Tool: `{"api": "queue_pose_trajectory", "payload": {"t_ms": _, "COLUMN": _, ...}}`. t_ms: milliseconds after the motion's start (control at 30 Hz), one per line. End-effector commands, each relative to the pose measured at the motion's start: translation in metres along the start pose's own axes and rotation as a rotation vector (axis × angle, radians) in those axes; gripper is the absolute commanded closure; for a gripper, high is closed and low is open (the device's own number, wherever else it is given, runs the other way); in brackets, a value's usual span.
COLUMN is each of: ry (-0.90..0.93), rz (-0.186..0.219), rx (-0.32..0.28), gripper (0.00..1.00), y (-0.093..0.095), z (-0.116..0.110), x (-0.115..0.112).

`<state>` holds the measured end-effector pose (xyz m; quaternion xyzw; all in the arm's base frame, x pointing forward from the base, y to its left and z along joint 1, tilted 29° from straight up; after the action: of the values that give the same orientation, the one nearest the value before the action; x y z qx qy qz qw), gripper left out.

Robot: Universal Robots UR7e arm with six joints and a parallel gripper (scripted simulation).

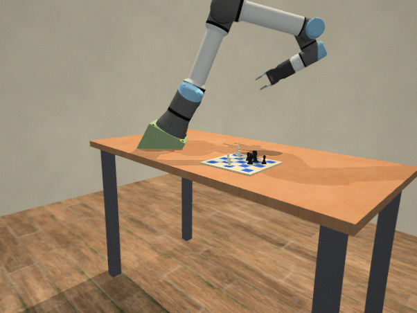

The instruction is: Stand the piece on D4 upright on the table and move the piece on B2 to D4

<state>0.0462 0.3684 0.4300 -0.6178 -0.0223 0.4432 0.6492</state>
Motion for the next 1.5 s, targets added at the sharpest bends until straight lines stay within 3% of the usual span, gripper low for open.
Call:
{"api": "queue_pose_trajectory", "payload": {"t_ms": 0, "ry": -0.094, "rz": 0.004, "rx": 0.021, "gripper": 0.0, "y": -0.029, "z": -0.021, "x": 0.037}}
{"api": "queue_pose_trajectory", "payload": {"t_ms": 167, "ry": -0.191, "rz": 0.001, "rx": 0.044, "gripper": 0.0, "y": -0.057, "z": -0.053, "x": 0.075}}
{"api": "queue_pose_trajectory", "payload": {"t_ms": 267, "ry": -0.216, "rz": -0.001, "rx": 0.05, "gripper": 0.0, "y": -0.064, "z": -0.063, "x": 0.084}}
{"api": "queue_pose_trajectory", "payload": {"t_ms": 333, "ry": -0.267, "rz": -0.004, "rx": 0.062, "gripper": 0.0, "y": -0.077, "z": -0.083, "x": 0.103}}
{"api": "queue_pose_trajectory", "payload": {"t_ms": 400, "ry": -0.267, "rz": -0.004, "rx": 0.062, "gripper": 0.0, "y": -0.077, "z": -0.083, "x": 0.103}}
{"api": "queue_pose_trajectory", "payload": {"t_ms": 567, "ry": -0.371, "rz": -0.013, "rx": 0.088, "gripper": 0.0, "y": -0.1, "z": -0.131, "x": 0.138}}
{"api": "queue_pose_trajectory", "payload": {"t_ms": 667, "ry": -0.398, "rz": -0.016, "rx": 0.095, "gripper": 0.0, "y": -0.106, "z": -0.144, "x": 0.146}}
{"api": "queue_pose_trajectory", "payload": {"t_ms": 733, "ry": -0.45, "rz": -0.022, "rx": 0.109, "gripper": 0.0, "y": -0.115, "z": -0.171, "x": 0.161}}
{"api": "queue_pose_trajectory", "payload": {"t_ms": 833, "ry": -0.477, "rz": -0.026, "rx": 0.116, "gripper": 0.0, "y": -0.119, "z": -0.185, "x": 0.169}}
{"api": "queue_pose_trajectory", "payload": {"t_ms": 900, "ry": -0.53, "rz": -0.034, "rx": 0.13, "gripper": 0.0, "y": -0.127, "z": -0.215, "x": 0.182}}
{"api": "queue_pose_trajectory", "payload": {"t_ms": 967, "ry": -0.53, "rz": -0.034, "rx": 0.13, "gripper": 0.0, "y": -0.127, "z": -0.215, "x": 0.182}}
{"api": "queue_pose_trajectory", "payload": {"t_ms": 1067, "ry": -0.608, "rz": -0.048, "rx": 0.15, "gripper": 0.0, "y": -0.136, "z": -0.261, "x": 0.2}}
{"api": "queue_pose_trajectory", "payload": {"t_ms": 1167, "ry": -0.634, "rz": -0.053, "rx": 0.157, "gripper": 0.0, "y": -0.138, "z": -0.276, "x": 0.205}}
{"api": "queue_pose_trajectory", "payload": {"t_ms": 1333, "ry": -0.734, "rz": -0.076, "rx": 0.183, "gripper": 0.0, "y": -0.143, "z": -0.34, "x": 0.222}}
{"api": "queue_pose_trajectory", "payload": {"t_ms": 1367, "ry": -0.734, "rz": -0.076, "rx": 0.183, "gripper": 0.0, "y": -0.143, "z": -0.34, "x": 0.222}}
{"api": "queue_pose_trajectory", "payload": {"t_ms": 1433, "ry": -0.783, "rz": -0.089, "rx": 0.196, "gripper": 0.0, "y": -0.143, "z": -0.371, "x": 0.228}}
{"api": "queue_pose_trajectory", "payload": {"t_ms": 1467, "ry": -0.783, "rz": -0.089, "rx": 0.196, "gripper": 0.0, "y": -0.143, "z": -0.371, "x": 0.228}}
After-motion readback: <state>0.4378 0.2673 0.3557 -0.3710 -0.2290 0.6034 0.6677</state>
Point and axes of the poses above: the point where the finger pads meet when closed, its own y axis out along the fingers, its own x axis across the jaws, z = x × y, the point moved 2 cm from there along -y, back along the fingers, and after that the axes turned 2 degrees about -y, right-handed, at the moved point
